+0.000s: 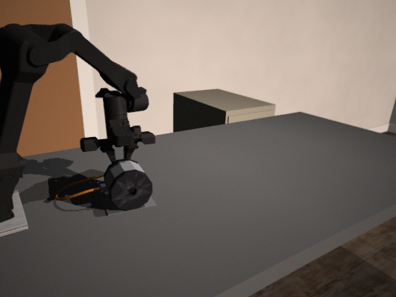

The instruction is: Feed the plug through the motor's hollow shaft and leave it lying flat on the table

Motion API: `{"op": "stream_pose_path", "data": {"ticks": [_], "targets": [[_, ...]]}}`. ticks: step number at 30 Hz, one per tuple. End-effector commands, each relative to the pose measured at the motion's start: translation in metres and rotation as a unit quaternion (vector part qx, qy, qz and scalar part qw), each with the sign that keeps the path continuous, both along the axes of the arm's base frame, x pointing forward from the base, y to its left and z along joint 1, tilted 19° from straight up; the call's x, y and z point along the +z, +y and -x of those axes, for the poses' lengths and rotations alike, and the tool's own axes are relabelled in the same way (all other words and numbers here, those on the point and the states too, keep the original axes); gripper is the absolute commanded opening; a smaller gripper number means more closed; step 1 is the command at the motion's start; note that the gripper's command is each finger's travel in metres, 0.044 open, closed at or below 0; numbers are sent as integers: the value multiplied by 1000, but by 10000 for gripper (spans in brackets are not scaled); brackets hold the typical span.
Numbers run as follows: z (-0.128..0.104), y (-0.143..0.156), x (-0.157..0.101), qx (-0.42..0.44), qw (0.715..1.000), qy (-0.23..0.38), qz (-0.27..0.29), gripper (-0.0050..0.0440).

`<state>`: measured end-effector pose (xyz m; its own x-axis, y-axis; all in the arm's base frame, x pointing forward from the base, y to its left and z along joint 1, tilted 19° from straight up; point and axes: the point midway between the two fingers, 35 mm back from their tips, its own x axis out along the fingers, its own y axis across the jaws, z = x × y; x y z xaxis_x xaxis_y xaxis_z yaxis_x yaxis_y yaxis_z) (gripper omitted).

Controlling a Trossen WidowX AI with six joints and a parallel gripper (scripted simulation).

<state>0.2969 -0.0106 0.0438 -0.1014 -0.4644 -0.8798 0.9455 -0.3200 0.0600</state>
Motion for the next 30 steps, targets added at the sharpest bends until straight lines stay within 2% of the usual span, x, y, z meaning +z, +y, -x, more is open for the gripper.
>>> {"op": "stream_pose_path", "data": {"ticks": [1,12,27,30], "targets": [[2,-2,-2,2,1000,3,2,100],[4,-8,-6,2,1000,3,2,100],[2,-6,-5,0,1000,0,0,0],[2,-6,-5,0,1000,0,0,0]]}}
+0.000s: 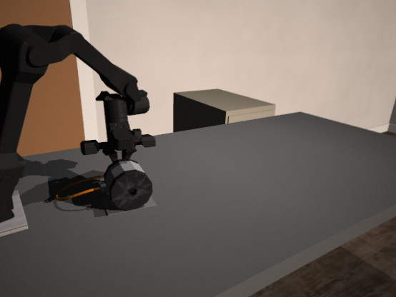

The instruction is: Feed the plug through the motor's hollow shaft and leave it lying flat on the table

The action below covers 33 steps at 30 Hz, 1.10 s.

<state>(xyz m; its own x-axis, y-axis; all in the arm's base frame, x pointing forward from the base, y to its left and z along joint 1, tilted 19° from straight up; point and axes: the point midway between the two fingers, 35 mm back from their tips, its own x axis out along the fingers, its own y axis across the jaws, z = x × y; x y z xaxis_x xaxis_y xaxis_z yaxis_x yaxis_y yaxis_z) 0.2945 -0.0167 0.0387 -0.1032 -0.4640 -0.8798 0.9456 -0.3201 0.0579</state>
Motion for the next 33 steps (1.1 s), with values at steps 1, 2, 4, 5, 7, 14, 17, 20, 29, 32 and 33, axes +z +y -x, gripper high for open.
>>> {"op": "stream_pose_path", "data": {"ticks": [1,2,4,5,7,14,17,20,29,32,33], "targets": [[0,0,0,0,1000,-1,0,0],[0,-1,1,0,1000,-1,0,0],[1,-4,1,1,1000,0,1,0],[2,-5,2,1,1000,1,1,0],[3,-8,3,2,1000,1,2,0],[3,-9,3,2,1000,2,2,0],[3,-9,3,2,1000,2,2,0],[3,-9,3,2,1000,2,2,0],[2,-4,2,2,1000,-1,-5,100],[2,-4,2,2,1000,-1,-5,100],[2,-4,2,2,1000,-1,-5,100]]}}
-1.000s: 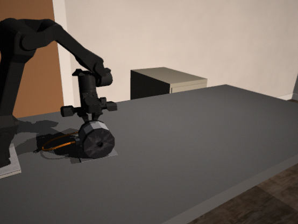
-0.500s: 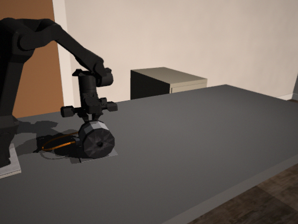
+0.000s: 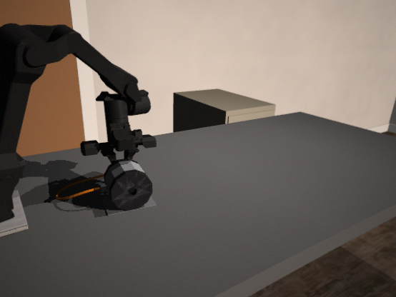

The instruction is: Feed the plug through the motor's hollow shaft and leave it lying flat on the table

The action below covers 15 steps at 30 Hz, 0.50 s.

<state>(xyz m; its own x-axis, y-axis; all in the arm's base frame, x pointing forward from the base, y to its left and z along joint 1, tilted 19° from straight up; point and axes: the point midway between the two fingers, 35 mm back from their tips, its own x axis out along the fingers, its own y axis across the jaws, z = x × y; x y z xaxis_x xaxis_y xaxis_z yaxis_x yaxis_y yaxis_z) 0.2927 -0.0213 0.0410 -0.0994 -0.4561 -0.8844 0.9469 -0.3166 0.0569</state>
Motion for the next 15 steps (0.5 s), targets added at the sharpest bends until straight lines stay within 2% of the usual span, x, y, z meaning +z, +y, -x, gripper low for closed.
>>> {"op": "stream_pose_path", "data": {"ticks": [1,4,15], "targets": [[0,0,0,0,1000,0,0,100],[-2,9,2,0,1000,3,7,100],[-1,3,-3,0,1000,3,7,100]]}}
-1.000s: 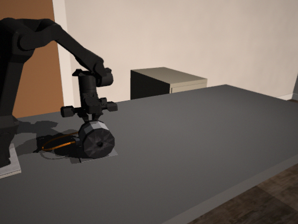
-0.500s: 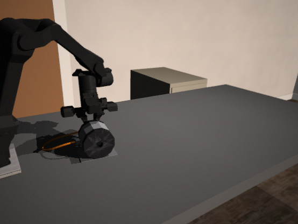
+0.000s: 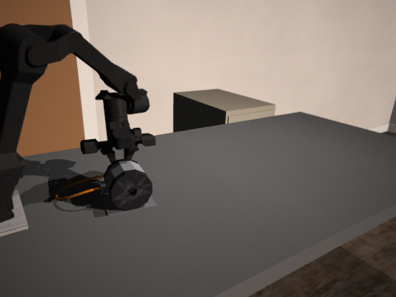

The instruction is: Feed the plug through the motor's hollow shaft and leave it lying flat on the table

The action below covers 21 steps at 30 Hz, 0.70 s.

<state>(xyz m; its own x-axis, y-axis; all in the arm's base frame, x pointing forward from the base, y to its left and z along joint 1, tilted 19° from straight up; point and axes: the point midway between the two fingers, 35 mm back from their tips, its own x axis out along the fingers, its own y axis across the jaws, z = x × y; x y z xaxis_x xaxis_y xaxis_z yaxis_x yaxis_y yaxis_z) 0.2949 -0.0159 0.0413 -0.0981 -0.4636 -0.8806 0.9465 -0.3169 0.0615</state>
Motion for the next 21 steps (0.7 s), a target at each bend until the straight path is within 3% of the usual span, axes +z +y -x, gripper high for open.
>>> {"op": "stream_pose_path", "data": {"ticks": [1,21], "targets": [[2,-2,-3,0,1000,4,2,100],[0,-1,-1,-1,1000,0,0,0]]}}
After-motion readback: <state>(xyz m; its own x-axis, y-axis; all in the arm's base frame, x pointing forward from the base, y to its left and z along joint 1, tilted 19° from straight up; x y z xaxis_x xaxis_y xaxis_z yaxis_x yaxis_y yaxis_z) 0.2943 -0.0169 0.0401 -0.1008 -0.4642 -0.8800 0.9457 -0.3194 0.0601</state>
